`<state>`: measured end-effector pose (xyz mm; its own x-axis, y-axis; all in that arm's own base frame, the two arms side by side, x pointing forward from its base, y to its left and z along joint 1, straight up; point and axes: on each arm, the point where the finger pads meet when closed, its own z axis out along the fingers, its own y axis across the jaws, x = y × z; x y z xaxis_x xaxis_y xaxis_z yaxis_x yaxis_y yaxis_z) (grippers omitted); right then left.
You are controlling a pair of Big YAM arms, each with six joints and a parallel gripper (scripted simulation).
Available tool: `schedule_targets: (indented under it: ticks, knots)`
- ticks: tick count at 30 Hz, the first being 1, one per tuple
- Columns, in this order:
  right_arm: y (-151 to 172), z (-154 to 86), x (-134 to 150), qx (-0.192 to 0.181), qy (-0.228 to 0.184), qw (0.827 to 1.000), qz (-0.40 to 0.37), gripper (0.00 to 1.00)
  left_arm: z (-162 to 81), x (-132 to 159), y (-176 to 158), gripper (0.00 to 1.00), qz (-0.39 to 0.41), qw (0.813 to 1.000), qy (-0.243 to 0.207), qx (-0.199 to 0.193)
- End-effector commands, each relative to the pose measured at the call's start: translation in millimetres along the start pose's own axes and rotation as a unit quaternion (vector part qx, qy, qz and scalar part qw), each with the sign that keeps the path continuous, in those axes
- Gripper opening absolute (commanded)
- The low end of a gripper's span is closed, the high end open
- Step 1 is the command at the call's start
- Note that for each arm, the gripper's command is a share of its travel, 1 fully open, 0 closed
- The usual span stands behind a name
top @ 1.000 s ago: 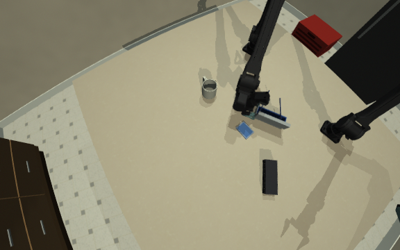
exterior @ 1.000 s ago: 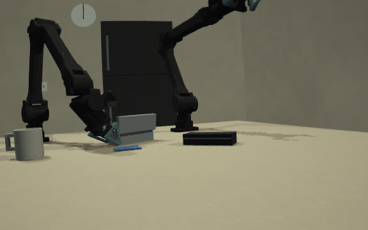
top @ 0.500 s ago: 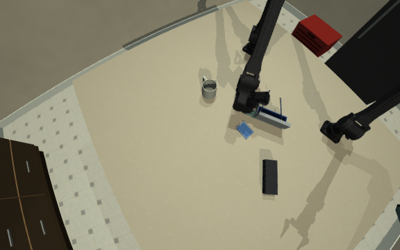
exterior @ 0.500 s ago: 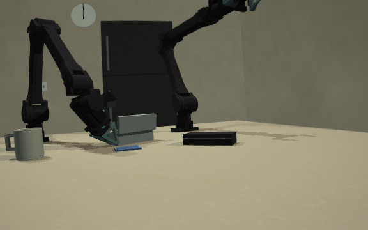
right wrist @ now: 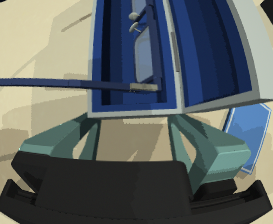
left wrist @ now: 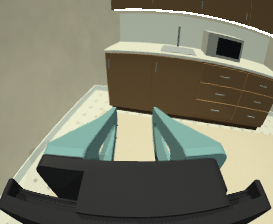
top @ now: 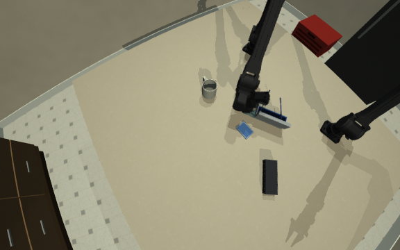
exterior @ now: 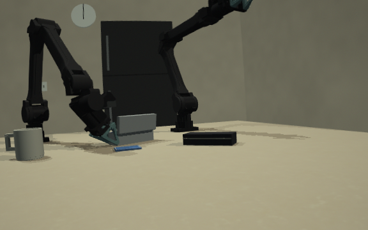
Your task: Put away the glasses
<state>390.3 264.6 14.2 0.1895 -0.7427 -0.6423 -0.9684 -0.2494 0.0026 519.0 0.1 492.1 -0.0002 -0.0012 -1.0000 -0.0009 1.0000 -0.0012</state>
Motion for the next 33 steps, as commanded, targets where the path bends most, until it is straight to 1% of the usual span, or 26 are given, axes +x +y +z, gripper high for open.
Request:
schedule_targets:
  ticks: [1, 3, 4, 12, 13, 17, 19, 20, 21, 22, 27, 33]
  knots:
    - [-8, -14, -6, 0.015, -0.002, 1.0, -0.003, 0.57, 3, -27, -4, 0.0, 0.003, 1.0, -0.02, 0.003]
    - [-11, -10, -7, 0.013, -0.003, 1.0, -0.007, 0.57, 3, -27, -4, 0.0, 0.003, 1.0, -0.02, 0.003]
    - [-8, -13, -6, 0.014, -0.003, 1.0, -0.004, 0.57, 3, -27, -4, 0.0, 0.003, 1.0, -0.02, 0.003]
    - [-9, -14, -7, 0.015, -0.004, 1.0, -0.01, 0.57, 3, -27, -4, 0.0, 0.003, 1.0, -0.02, 0.003]
    - [-9, -14, -7, 0.015, -0.004, 1.0, -0.01, 0.57, 6, 3, -15, 0.0, -0.011, 1.0, 0.011, 0.012]
    - [-9, -14, -7, 0.015, -0.004, 1.0, -0.01, 0.57, 8, 0, -35, 0.0, -0.045, 0.999, 0.019, 0.022]
    - [-9, -14, -7, 0.015, -0.004, 1.0, -0.01, 0.57, 8, 0, -35, 0.0, -0.045, 0.999, 0.019, 0.022]
    - [-9, -14, -7, 0.015, -0.004, 1.0, -0.01, 0.57, 9, 5, -42, 0.0, -0.055, 0.998, 0.027, 0.025]
    - [-9, -14, -7, 0.015, -0.004, 1.0, -0.01, 0.57, 9, -7, -49, 0.0, -0.066, 0.997, 0.021, 0.027]
    - [-9, -14, -7, 0.015, -0.004, 1.0, -0.01, 0.57, 9, -7, -58, 0.0, -0.078, 0.996, 0.027, 0.03]
    - [-9, -14, -7, 0.015, -0.004, 1.0, -0.01, 0.57, 8, 17, -105, 0.0, -0.135, 0.987, 0.075, 0.038]
    - [-9, -14, -7, 0.015, -0.004, 1.0, -0.01, 0.57, -4, 51, -166, 0.0, -0.177, 0.974, 0.134, 0.043]
